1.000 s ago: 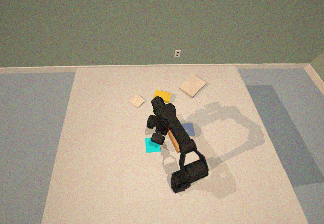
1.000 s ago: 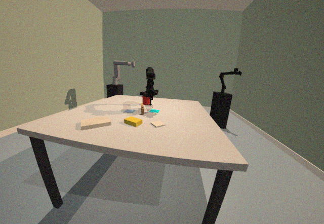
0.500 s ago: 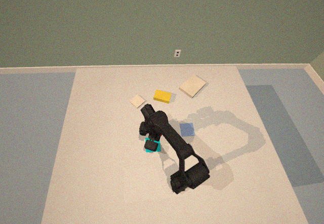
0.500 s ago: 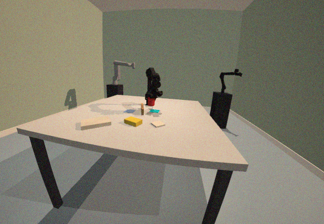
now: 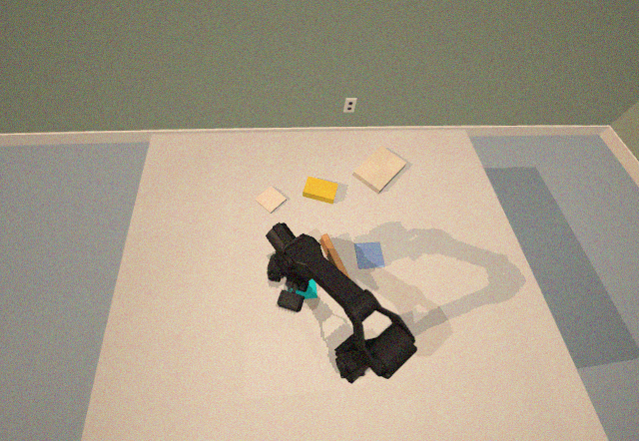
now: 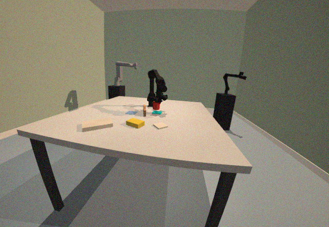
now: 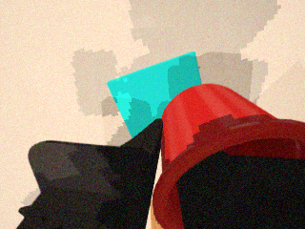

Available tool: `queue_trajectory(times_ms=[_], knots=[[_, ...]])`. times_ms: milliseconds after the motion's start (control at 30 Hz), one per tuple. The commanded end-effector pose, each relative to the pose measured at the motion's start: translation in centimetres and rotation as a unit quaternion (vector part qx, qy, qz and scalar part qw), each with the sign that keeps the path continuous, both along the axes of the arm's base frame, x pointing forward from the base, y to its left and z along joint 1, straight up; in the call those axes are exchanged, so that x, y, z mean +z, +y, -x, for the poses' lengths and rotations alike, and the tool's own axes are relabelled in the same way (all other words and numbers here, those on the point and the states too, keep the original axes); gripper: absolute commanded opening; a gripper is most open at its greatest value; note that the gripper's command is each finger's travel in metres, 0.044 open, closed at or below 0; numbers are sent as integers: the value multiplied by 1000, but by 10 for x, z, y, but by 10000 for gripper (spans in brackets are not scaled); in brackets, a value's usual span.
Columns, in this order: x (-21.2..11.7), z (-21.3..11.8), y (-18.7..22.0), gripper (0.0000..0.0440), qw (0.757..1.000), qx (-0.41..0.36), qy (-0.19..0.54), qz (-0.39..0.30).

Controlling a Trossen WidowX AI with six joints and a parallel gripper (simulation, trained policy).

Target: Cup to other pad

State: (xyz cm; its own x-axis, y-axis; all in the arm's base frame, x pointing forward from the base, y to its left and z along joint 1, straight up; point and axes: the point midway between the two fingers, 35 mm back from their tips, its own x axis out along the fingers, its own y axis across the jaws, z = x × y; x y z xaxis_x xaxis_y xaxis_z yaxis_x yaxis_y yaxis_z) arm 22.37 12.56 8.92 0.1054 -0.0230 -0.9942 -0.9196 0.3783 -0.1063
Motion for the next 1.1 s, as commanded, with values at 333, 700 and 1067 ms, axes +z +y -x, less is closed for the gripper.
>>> queue_trajectory(times_ms=[333, 700, 1067], knots=[[-24, 16, 5, 21, 1000, -10, -7, 3], [-26, 13, 10, 138, 999, -22, -29, -24], [-15, 20, 10, 172, 997, -19, -42, -60]])
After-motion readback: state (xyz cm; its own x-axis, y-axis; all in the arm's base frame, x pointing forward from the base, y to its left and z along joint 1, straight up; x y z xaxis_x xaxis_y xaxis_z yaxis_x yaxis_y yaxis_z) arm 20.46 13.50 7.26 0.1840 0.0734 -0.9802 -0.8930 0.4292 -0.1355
